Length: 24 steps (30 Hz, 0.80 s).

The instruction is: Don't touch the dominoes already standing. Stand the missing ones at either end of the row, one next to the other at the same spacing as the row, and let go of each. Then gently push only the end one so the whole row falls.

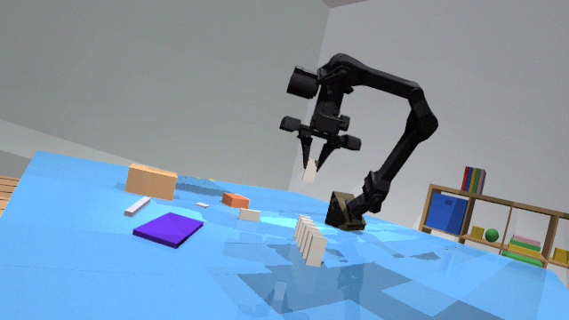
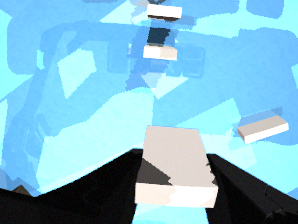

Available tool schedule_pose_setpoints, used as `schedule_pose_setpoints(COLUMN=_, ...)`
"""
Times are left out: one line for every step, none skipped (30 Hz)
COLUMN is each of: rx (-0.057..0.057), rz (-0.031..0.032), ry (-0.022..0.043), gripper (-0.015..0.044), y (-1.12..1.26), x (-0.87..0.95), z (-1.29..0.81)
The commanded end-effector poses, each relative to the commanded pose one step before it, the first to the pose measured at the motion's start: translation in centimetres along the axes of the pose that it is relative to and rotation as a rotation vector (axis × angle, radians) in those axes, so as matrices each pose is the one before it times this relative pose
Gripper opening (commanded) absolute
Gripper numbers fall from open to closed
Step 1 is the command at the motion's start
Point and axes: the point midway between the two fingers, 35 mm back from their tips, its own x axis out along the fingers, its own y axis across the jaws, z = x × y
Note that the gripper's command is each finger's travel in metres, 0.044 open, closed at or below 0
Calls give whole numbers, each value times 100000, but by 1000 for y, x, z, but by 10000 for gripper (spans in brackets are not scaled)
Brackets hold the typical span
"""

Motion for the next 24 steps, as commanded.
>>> schedule_pose_setpoints(rx=-196, rz=518, ry=-62, gripper=107, y=-44, x=1933, z=161)
schedule_pose_setpoints(rx=-58, rz=-97, ry=-28, gripper=107, y=-59, x=434, z=11)
schedule_pose_setpoints(rx=-59, rz=-91, ry=-34, gripper=107, y=-51, x=434, z=10)
schedule_pose_setpoints(rx=103, rz=101, ry=-76, gripper=107, y=-26, x=464, z=34)
schedule_pose_setpoints(rx=103, rz=108, ry=-80, gripper=107, y=-18, x=465, z=32)
schedule_pose_setpoints(rx=102, rz=116, ry=-83, gripper=107, y=-10, x=465, z=30)
schedule_pose_setpoints(rx=102, rz=123, ry=-86, gripper=107, y=-2, x=464, z=27)
schedule_pose_setpoints(rx=101, rz=131, ry=-89, gripper=107, y=6, x=464, z=24)
schedule_pose_setpoints(rx=101, rz=138, ry=-91, gripper=107, y=13, x=463, z=21)
schedule_pose_setpoints(rx=100, rz=146, ry=-94, gripper=107, y=21, x=462, z=18)
schedule_pose_setpoints(rx=100, rz=154, ry=-96, gripper=107, y=29, x=461, z=15)
schedule_pose_setpoints(rx=100, rz=162, ry=-99, gripper=107, y=36, x=460, z=12)
schedule_pose_setpoints(rx=100, rz=170, ry=-101, gripper=107, y=44, x=459, z=9)
schedule_pose_setpoints(rx=98, rz=178, ry=-101, gripper=107, y=51, x=457, z=5)
schedule_pose_setpoints(rx=99, rz=186, ry=-104, gripper=107, y=59, x=456, z=2)
schedule_pose_setpoints(rx=99, rz=194, ry=-106, gripper=107, y=66, x=454, z=-2)
schedule_pose_setpoints(rx=100, rz=202, ry=-107, gripper=107, y=73, x=452, z=-5)
schedule_pose_setpoints(rx=100, rz=210, ry=-109, gripper=107, y=80, x=450, z=-9)
schedule_pose_setpoints(rx=100, rz=218, ry=-110, gripper=107, y=87, x=448, z=-13)
schedule_pose_setpoints(rx=100, rz=227, ry=-111, gripper=107, y=94, x=446, z=-17)
schedule_pose_setpoints(rx=101, rz=235, ry=-112, gripper=107, y=101, x=444, z=-21)
schedule_pose_setpoints(rx=102, rz=242, ry=-113, gripper=107, y=108, x=440, z=-25)
schedule_pose_setpoints(rx=82, rz=201, ry=-91, gripper=107, y=92, x=353, z=-23)
schedule_pose_setpoints(rx=50, rz=123, ry=-55, gripper=107, y=57, x=211, z=-15)
